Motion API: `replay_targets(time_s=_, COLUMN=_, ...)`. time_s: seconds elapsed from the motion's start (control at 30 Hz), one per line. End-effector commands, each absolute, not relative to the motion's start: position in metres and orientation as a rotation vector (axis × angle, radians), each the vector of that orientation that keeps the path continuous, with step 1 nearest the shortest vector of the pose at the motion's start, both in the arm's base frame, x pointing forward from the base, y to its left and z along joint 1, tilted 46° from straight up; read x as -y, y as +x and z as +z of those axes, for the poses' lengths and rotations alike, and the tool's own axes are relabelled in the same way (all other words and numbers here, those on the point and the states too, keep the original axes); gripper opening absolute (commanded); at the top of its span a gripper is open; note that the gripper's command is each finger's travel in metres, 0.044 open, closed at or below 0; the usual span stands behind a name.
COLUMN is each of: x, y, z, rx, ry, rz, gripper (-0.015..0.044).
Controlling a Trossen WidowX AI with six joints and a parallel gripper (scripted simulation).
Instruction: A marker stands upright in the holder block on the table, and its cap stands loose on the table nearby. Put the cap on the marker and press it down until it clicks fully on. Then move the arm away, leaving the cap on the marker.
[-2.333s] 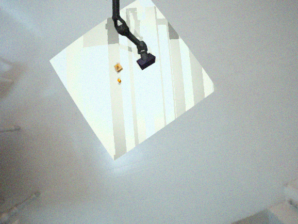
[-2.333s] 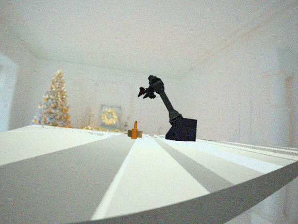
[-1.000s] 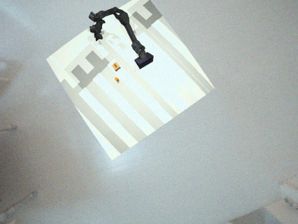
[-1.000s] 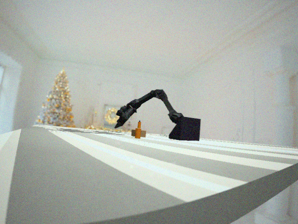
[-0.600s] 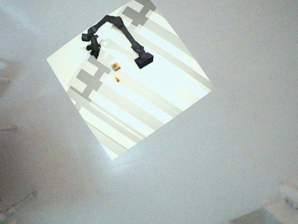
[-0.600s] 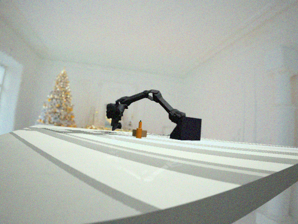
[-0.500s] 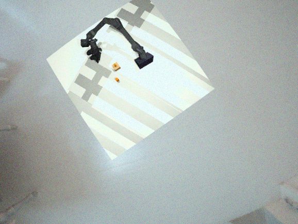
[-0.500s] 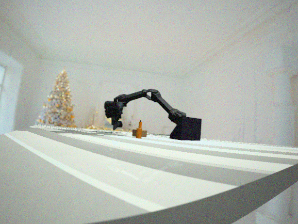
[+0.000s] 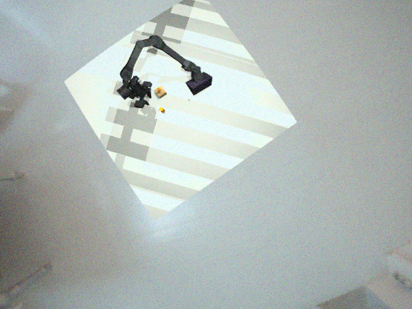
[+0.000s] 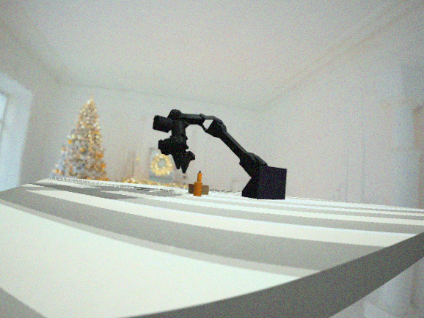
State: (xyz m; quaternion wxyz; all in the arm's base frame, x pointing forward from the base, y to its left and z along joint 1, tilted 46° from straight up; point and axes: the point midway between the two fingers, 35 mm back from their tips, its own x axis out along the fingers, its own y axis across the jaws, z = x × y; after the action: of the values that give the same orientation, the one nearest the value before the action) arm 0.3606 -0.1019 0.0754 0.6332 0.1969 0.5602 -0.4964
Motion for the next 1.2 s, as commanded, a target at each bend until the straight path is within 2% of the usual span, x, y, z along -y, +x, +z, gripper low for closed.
replay_targets(time_s=0.0, x=0.045, y=0.351, z=0.049, rx=-1.151, ry=0.342, rz=-1.345, gripper=0.0241)
replay_targets(time_s=0.13, x=0.013, y=0.345, z=0.037, rx=-1.010, ry=0.276, rz=-1.420, gripper=0.0241)
replay_targets(time_s=0.47, x=0.010, y=0.345, z=0.035, rx=-1.002, ry=0.273, rz=-1.423, gripper=0.0241)
replay_targets(time_s=0.63, x=0.034, y=0.341, z=0.010, rx=-1.000, ry=0.272, rz=-1.423, gripper=0.0241)
replay_targets(time_s=1.17, x=0.050, y=0.337, z=-0.007, rx=-1.000, ry=0.272, rz=-1.423, gripper=0.0241)
